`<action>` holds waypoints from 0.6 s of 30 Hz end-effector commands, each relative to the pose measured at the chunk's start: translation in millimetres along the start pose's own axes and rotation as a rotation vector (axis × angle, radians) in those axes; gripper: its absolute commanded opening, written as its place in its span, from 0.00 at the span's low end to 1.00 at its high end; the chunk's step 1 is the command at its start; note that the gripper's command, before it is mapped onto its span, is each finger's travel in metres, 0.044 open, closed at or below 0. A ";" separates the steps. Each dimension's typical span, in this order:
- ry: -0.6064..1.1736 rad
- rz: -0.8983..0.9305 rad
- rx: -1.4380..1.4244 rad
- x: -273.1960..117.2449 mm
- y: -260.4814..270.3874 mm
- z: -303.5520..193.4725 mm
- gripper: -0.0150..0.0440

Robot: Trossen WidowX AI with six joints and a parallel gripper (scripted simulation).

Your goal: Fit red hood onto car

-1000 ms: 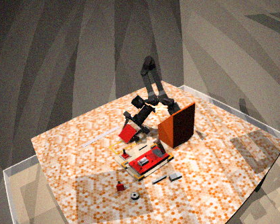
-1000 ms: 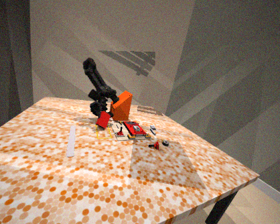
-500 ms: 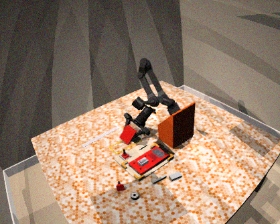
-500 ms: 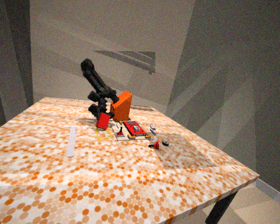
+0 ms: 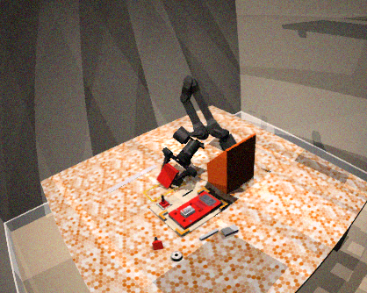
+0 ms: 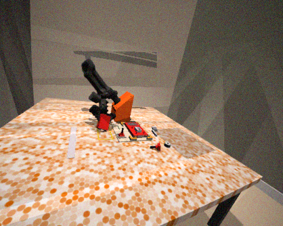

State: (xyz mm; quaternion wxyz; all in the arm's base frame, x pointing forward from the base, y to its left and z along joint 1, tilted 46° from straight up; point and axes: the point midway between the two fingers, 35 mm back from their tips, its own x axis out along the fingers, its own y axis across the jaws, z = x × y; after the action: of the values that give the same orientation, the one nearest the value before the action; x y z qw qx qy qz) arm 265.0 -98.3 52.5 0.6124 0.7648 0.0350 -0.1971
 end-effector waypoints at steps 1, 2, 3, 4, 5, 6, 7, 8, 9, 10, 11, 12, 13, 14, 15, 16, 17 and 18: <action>0.003 0.000 0.005 0.0 0.0 -0.4 1.00; 0.003 0.000 0.006 -0.1 0.3 -0.3 1.00; 0.003 -0.001 0.010 -0.4 0.9 -0.2 1.00; 0.003 -0.002 0.015 -0.8 1.7 0.0 1.00; 0.003 -0.003 0.022 -1.5 2.8 0.2 1.00; 0.003 -0.004 0.031 -2.3 4.2 0.5 1.00; 0.003 -0.006 0.041 -3.3 5.8 0.8 1.00; 0.004 -0.008 0.052 -4.5 7.5 1.1 1.00; 0.004 -0.010 0.062 -5.9 9.2 1.3 1.00; 0.004 -0.012 0.073 -7.2 10.8 1.6 1.00; 0.004 -0.014 0.084 -8.7 12.5 1.7 1.00; 0.004 -0.016 0.095 -10.3 14.1 1.9 1.00; 0.005 -0.018 0.106 -12.0 15.8 2.0 1.00; 0.005 -0.020 0.117 -13.7 17.3 2.0 1.00; 0.005 -0.021 0.128 -15.6 18.9 2.1 1.00; 0.005 -0.023 0.139 -17.5 20.4 2.0 1.00; 0.005 -0.025 0.150 -19.5 21.8 2.0 1.00; 0.005 -0.027 0.162 -21.7 23.2 1.9 1.00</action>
State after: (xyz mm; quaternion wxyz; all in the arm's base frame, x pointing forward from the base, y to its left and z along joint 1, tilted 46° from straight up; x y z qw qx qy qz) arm 253.0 -101.5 73.5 0.5564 0.8038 0.0333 -0.2081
